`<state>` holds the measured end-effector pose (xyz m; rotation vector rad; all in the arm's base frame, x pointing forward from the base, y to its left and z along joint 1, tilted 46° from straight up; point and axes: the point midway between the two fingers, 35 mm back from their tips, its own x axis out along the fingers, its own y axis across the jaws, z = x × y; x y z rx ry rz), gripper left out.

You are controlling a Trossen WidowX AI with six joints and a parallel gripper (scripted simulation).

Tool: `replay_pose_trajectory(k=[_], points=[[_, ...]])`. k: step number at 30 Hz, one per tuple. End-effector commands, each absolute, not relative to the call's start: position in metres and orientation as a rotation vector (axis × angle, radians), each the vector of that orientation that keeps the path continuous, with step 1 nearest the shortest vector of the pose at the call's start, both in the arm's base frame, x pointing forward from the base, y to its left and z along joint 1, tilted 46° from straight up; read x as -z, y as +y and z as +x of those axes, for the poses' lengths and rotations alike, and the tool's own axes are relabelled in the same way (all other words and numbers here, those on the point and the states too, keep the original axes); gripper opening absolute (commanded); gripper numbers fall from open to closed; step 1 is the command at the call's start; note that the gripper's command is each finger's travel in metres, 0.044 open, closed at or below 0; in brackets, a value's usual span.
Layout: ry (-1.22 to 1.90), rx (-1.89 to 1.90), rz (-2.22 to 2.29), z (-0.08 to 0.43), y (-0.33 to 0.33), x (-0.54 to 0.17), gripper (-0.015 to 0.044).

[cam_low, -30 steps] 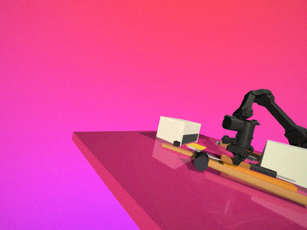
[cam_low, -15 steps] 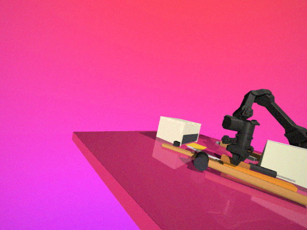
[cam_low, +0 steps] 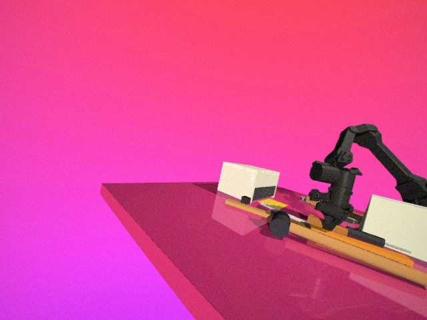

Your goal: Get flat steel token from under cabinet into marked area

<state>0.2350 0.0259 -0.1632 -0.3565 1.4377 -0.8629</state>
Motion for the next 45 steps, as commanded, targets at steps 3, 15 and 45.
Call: replay_pose_trajectory(k=[3,15,45], points=[[1.437,0.863,-0.355,0.236,0.026,0.163,0.0138],[1.438,0.862,-0.357,0.236,0.026,0.163,0.0],[1.462,0.831,-0.4,0.278,0.015,0.158,0.0]])
